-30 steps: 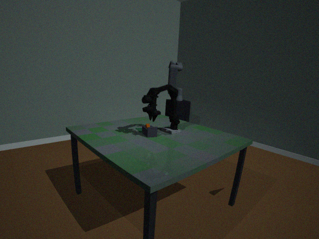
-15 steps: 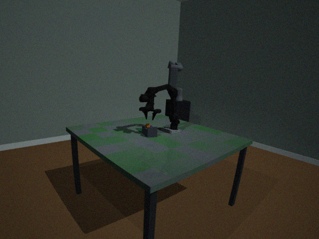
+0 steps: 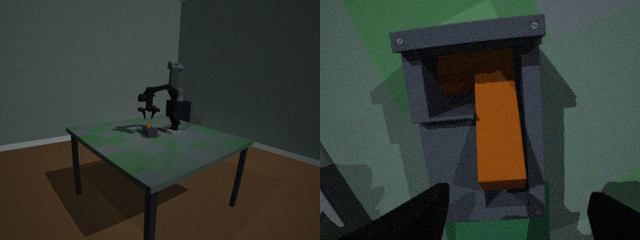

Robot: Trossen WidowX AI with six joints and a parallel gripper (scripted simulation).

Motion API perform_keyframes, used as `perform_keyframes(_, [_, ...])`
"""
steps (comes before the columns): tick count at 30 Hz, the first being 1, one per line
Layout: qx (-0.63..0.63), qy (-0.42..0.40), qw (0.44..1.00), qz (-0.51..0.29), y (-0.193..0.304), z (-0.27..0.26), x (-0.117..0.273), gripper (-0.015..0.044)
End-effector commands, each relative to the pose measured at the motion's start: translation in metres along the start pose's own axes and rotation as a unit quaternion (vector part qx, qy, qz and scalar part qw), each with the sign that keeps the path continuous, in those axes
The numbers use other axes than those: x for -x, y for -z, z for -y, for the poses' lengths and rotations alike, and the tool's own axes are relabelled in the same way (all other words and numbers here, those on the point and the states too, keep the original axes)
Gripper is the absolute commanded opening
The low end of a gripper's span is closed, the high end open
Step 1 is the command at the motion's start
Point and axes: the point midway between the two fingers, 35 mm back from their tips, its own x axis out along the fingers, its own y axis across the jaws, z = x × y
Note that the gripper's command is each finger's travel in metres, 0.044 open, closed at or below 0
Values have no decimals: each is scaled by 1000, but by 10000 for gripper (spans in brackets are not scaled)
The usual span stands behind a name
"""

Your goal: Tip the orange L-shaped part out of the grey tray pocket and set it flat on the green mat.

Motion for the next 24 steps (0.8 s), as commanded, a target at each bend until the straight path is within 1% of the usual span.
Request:
perform_keyframes(1, [71,-7,997,-6,10,-4,-2,280])
perform_keyframes(7, [71,-7,997,-6,10,-4,-3,280])
perform_keyframes(15, [71,-7,997,-6,10,-4,-32,280])
perform_keyframes(24, [71,-7,997,-6,10,-4,-40,280])
